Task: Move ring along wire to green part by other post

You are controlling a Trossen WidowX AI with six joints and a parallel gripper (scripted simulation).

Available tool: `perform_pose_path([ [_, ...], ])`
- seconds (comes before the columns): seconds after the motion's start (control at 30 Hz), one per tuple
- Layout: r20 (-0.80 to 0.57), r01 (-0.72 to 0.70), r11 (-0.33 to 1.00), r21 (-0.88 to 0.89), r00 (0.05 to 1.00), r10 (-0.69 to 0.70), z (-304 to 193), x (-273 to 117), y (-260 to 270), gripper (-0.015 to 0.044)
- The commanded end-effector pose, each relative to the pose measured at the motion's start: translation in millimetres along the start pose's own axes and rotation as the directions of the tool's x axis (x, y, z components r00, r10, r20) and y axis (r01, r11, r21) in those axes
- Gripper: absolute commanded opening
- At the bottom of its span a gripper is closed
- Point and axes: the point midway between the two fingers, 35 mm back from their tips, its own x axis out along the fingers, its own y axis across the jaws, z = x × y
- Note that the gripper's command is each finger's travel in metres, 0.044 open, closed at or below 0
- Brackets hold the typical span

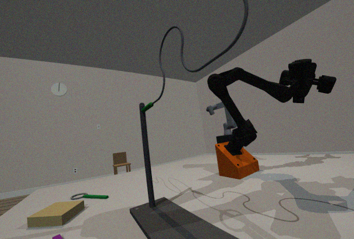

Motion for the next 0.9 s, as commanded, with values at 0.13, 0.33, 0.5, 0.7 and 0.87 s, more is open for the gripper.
perform_pose_path([
  [0.13,0.004,0.229,0.973,0.012,0.973,-0.229,8.7,-0.3,-55.8,0.0269],
  [0.33,0.032,0.588,0.809,0.025,0.808,-0.588,25.0,-25.5,-150.3,0.0160],
  [0.5,0.075,0.817,0.575,0.038,0.571,-0.817,40.5,-69.1,-220.7,0.0160],
  [0.7,0.149,0.973,0.222,0.068,0.210,-0.966,61.5,-144.2,-286.9,0.0160],
  [0.87,0.222,0.988,-0.097,0.116,-0.121,-0.968,78.5,-220.9,-321.6,0.0160],
])
